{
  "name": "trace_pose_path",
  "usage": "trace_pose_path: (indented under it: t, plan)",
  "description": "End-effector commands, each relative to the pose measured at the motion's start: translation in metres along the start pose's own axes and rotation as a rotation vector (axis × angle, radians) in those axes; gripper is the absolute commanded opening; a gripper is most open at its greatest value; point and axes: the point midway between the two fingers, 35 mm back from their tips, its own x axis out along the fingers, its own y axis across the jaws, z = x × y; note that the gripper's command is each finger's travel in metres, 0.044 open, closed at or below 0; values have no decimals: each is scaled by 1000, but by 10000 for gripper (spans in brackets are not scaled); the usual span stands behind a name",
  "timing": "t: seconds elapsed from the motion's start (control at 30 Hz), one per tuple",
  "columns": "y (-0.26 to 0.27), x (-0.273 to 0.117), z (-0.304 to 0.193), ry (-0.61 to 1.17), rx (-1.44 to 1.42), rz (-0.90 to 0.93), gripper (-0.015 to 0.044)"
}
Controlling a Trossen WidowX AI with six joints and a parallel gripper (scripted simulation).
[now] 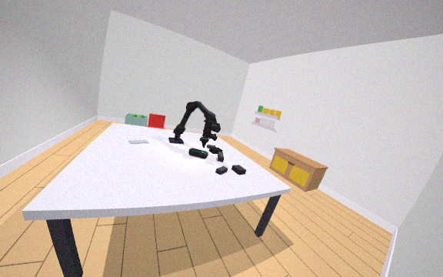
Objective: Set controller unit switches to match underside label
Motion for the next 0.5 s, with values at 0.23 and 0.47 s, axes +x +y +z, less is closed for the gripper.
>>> trace_pose_path:
  t: [0.23,0.47]
  plan:
    - [1,18,-1,6,7,6,0]
    - [2,30,-1,6,6,6,0]
